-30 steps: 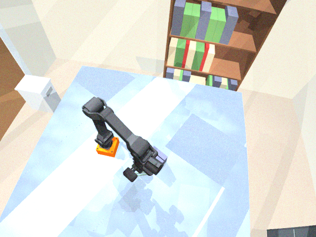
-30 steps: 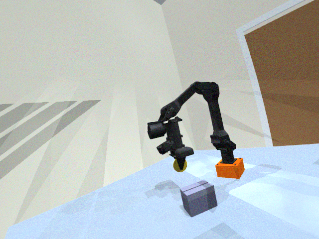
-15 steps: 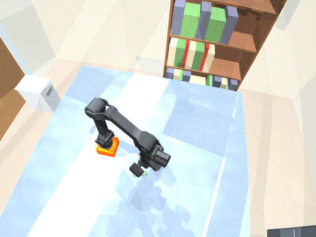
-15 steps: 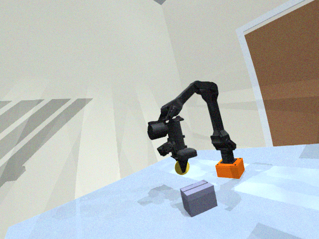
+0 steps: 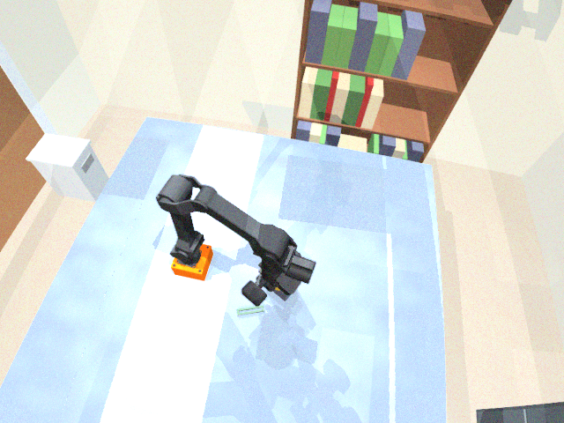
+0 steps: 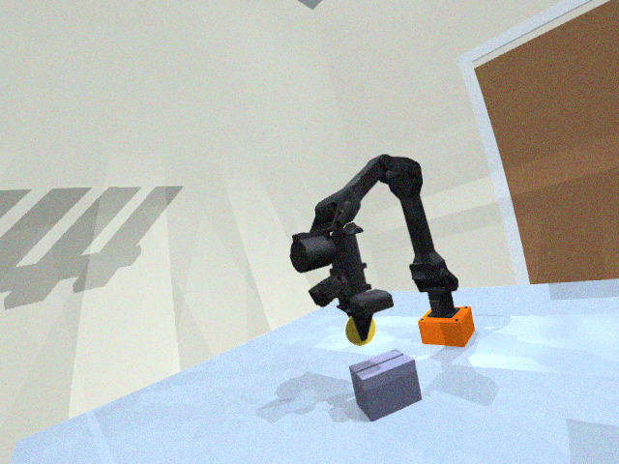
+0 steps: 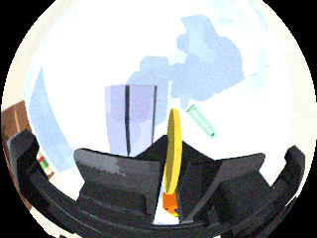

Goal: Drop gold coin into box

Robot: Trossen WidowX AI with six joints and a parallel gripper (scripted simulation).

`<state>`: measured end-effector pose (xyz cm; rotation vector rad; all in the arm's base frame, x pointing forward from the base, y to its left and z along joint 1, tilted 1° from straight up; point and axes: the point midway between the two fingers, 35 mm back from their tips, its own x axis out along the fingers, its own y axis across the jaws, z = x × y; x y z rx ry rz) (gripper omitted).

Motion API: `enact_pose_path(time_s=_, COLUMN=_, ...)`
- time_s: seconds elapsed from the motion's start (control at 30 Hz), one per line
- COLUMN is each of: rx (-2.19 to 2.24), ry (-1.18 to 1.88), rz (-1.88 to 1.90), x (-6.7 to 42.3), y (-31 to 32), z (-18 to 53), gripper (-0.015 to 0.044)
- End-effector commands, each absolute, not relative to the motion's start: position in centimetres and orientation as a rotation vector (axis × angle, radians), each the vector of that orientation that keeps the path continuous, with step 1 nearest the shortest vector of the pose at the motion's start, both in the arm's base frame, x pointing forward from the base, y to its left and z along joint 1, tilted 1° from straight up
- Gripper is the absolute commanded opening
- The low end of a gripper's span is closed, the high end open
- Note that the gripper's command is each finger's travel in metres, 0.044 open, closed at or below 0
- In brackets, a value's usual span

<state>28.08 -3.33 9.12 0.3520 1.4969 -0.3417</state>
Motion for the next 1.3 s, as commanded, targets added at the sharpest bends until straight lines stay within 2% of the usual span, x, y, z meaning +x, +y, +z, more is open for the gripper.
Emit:
enact_pose_path(time_s=0.0, rx=0.353, ry=1.496, rz=-0.347, x=28.5, y=-2.4, z=9.2, gripper=0.0000)
enact_pose_path(time_s=0.5, rx=0.356, ry=1.496, rz=-0.345, x=29.7, y=1.2, z=9.2, gripper=0.0000)
enact_pose_path(time_s=1.27, rx=0.363, ry=1.495, rz=-0.345, x=29.8, y=1.4, z=9.2, gripper=0.0000)
